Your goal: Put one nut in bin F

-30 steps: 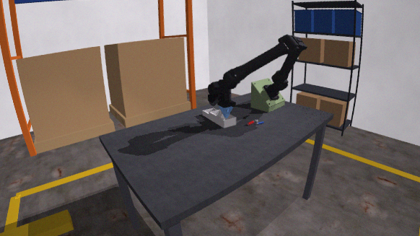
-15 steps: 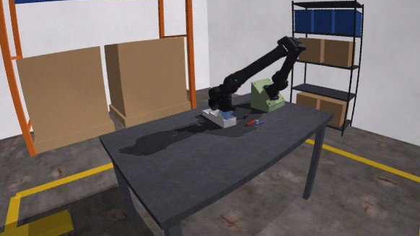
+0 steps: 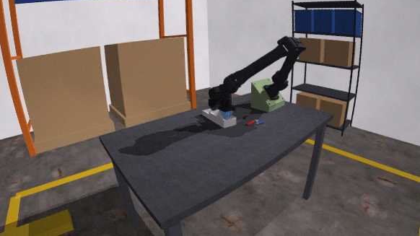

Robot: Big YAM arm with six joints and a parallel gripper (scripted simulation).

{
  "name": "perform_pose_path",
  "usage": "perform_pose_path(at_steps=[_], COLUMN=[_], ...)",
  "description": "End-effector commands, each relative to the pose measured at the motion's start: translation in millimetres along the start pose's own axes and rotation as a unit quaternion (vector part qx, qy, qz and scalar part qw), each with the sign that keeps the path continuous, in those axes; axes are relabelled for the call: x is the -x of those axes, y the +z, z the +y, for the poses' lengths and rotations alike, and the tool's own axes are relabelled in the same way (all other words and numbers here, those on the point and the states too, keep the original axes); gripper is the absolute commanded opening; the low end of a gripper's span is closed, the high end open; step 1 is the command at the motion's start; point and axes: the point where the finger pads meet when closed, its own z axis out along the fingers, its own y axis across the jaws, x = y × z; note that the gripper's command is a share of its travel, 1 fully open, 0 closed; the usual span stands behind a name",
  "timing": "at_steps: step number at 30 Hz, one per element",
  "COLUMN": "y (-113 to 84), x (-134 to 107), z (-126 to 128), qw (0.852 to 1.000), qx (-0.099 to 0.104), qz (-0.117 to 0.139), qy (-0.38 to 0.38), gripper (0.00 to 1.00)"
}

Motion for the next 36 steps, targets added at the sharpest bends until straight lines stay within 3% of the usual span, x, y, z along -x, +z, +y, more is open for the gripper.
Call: perform_pose_path(at_steps=[1, 36], y=[-23.0, -22.0], x=[20.8, 24.8], z=[-0.6, -5.0], qw=[1.0, 1.0], qx=[0.002, 0.001], qz=[-0.026, -0.022], qy=[0.005, -0.001], gripper=[0.09, 0.09])
